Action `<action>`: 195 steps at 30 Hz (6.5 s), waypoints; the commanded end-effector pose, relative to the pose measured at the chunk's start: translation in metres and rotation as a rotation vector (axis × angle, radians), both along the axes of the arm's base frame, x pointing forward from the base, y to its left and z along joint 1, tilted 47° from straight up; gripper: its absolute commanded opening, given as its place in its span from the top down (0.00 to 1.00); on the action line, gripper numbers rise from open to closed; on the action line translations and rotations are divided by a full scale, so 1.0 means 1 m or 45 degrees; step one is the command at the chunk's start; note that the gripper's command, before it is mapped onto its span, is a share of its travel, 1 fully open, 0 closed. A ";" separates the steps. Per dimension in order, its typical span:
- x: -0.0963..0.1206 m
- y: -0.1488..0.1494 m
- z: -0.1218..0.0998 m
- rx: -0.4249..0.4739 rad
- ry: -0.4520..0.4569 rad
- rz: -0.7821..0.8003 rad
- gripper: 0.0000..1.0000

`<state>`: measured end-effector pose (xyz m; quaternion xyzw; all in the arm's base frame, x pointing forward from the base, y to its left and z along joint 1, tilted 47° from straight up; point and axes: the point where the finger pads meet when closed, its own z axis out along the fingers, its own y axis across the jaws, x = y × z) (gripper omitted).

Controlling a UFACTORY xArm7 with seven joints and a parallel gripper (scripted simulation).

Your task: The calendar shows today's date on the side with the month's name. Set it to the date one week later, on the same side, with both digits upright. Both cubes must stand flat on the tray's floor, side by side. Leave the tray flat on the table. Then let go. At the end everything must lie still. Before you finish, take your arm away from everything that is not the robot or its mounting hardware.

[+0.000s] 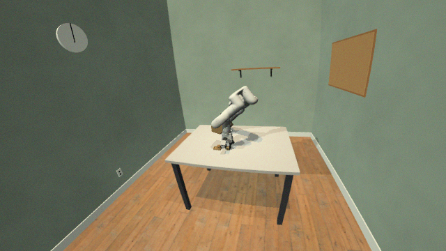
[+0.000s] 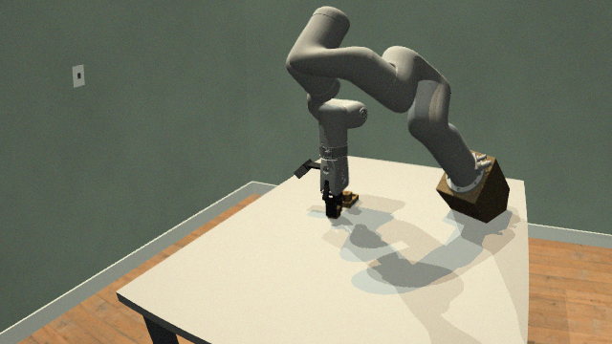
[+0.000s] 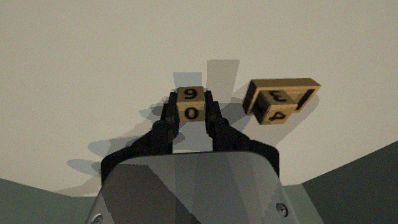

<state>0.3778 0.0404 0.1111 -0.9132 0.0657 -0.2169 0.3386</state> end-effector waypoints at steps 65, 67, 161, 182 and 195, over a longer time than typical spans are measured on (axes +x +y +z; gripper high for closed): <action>0.000 -0.001 0.000 -0.001 -0.002 -0.003 0.61; 0.000 -0.001 0.000 -0.001 -0.002 -0.003 0.61; -0.038 -0.050 0.057 0.393 0.522 -0.605 0.00; -0.036 -0.047 0.054 0.711 0.946 -1.091 0.00; -0.036 -0.046 0.052 0.884 1.176 -1.356 0.00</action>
